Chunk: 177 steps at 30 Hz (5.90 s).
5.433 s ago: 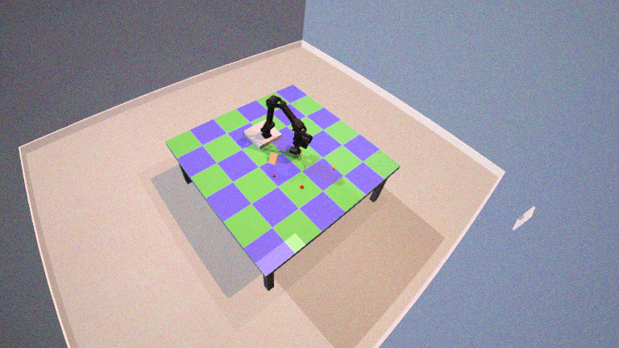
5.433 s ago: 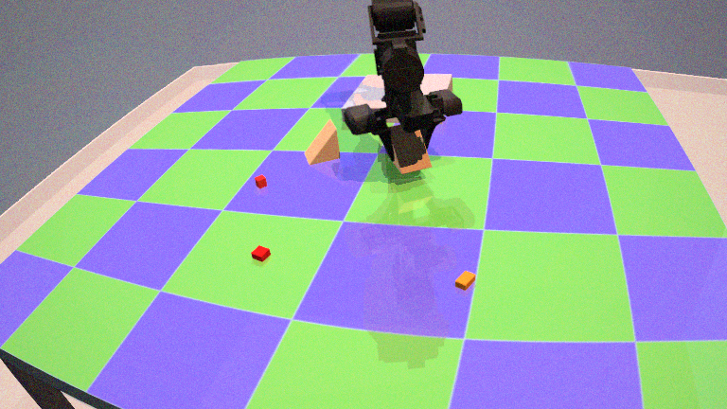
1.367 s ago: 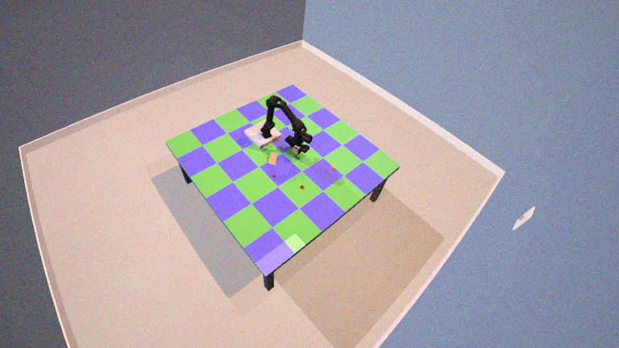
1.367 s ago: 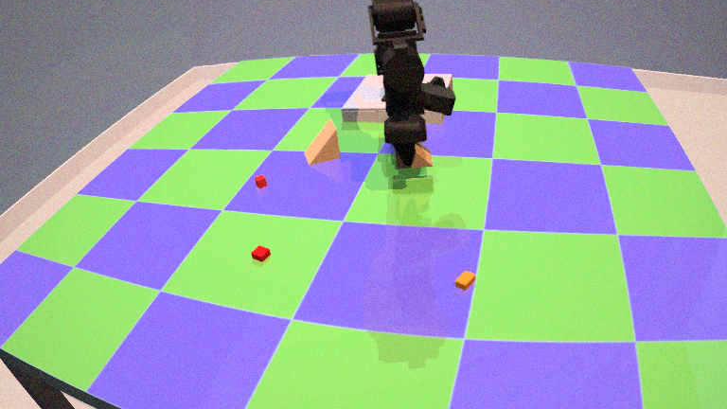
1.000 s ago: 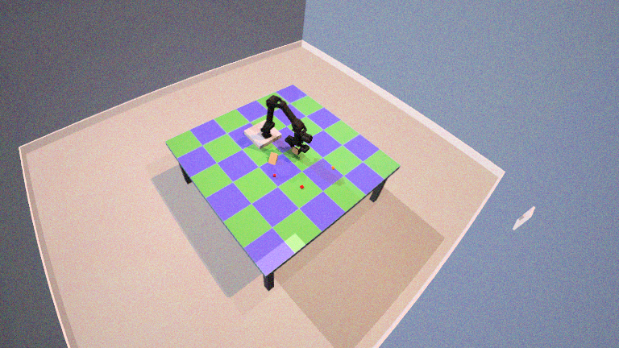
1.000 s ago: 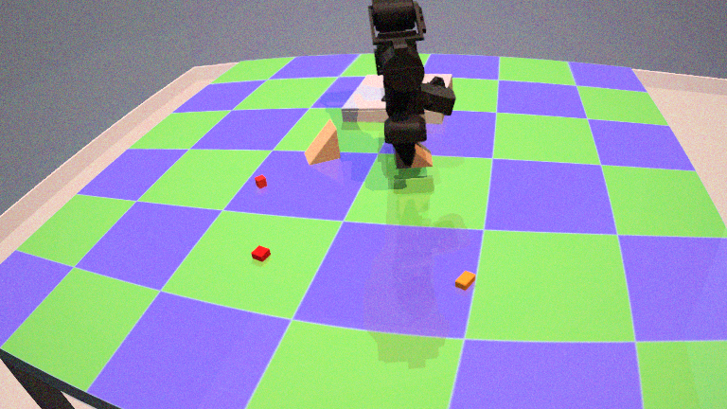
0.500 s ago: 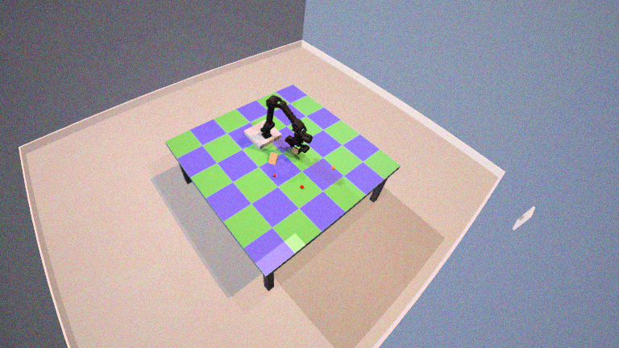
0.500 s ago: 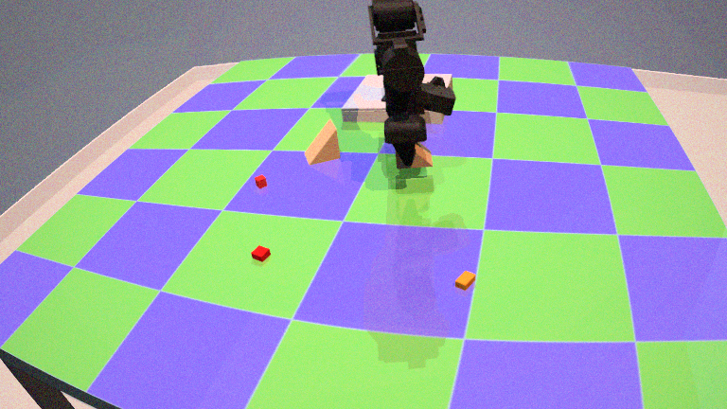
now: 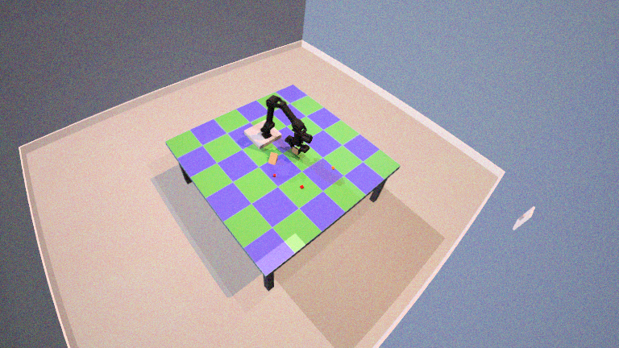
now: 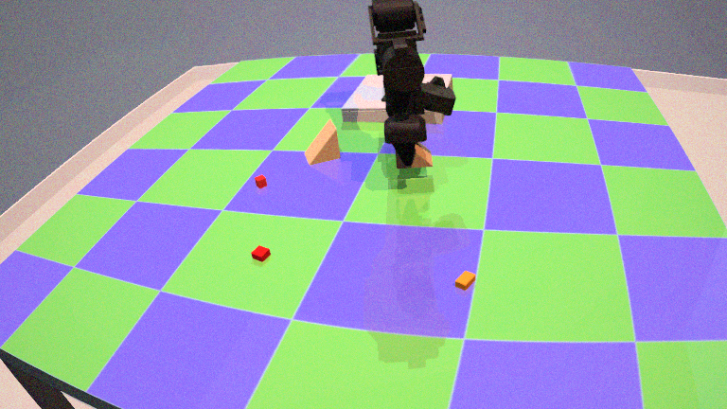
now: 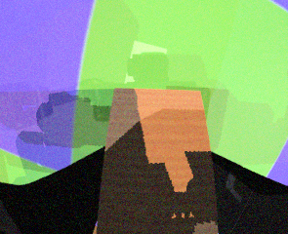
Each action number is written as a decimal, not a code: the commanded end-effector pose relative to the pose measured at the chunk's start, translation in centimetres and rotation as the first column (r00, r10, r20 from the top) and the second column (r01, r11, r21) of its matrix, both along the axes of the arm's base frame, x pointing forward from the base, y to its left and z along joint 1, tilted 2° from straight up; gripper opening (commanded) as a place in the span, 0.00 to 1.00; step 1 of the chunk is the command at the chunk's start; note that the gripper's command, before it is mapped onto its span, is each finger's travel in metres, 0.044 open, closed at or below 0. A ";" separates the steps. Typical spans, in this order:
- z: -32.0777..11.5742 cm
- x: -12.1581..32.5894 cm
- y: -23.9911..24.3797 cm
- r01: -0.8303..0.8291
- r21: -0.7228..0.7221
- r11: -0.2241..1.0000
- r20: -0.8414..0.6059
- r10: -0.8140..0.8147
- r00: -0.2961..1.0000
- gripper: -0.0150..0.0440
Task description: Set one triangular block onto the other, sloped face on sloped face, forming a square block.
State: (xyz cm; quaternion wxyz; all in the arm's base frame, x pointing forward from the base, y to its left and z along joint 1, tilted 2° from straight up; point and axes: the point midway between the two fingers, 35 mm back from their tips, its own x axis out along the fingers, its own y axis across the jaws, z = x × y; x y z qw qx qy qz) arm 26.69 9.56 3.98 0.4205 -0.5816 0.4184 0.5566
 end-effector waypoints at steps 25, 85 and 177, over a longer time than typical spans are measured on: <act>-1.5 0.1 0.0 0.002 -0.001 1.000 -0.002 -0.002 1.000 0.25; 5.6 1.1 -4.0 0.006 0.320 0.948 -0.119 0.034 0.992 1.00; -2.7 0.4 -1.1 0.014 0.402 0.916 -0.117 0.036 0.992 0.43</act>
